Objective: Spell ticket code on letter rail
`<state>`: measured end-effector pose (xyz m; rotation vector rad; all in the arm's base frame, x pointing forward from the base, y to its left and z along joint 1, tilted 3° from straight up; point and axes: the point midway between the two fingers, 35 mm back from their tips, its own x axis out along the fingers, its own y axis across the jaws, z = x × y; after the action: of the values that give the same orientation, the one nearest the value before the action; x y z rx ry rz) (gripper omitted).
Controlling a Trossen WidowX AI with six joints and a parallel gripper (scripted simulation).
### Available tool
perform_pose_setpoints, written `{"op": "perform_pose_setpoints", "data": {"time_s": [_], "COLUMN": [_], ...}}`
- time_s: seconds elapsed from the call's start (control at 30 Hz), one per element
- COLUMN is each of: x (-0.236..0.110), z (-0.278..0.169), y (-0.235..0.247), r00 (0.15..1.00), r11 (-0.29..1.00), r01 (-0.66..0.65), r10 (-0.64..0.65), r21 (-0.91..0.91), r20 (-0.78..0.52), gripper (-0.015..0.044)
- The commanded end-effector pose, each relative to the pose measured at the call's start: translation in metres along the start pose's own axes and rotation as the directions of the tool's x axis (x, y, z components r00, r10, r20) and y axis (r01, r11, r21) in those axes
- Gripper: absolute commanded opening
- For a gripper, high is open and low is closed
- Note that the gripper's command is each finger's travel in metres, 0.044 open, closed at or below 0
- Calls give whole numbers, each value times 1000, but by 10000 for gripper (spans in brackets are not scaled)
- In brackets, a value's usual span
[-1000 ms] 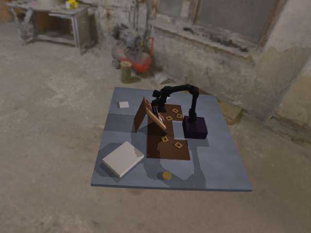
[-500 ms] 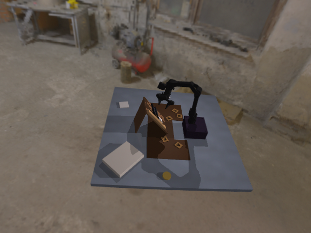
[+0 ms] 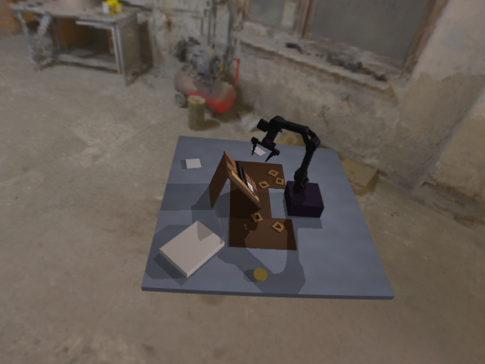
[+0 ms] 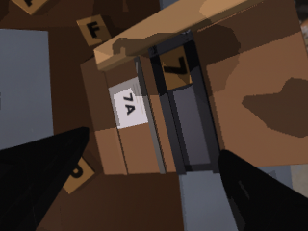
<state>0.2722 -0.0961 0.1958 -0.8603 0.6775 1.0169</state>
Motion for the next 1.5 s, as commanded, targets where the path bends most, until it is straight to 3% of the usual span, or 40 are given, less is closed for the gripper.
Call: {"op": "perform_pose_setpoints", "data": {"time_s": [0.0,0.63,0.67,0.77,1.1,1.47], "x": [-37,-37,-35,-7,103,195], "z": [9,9,10,23,83,141], "y": [0,0,0,1,35,122], "r00": [989,989,990,997,968,891], "r11": [945,945,946,946,867,682], "r01": [144,144,139,61,-236,-450], "r10": [-130,-130,-124,-41,252,392], "r21": [-293,-293,-294,-318,-439,-576], "r20": [68,68,69,70,-23,-230], "gripper": [440,440,414,340,340,340]}}
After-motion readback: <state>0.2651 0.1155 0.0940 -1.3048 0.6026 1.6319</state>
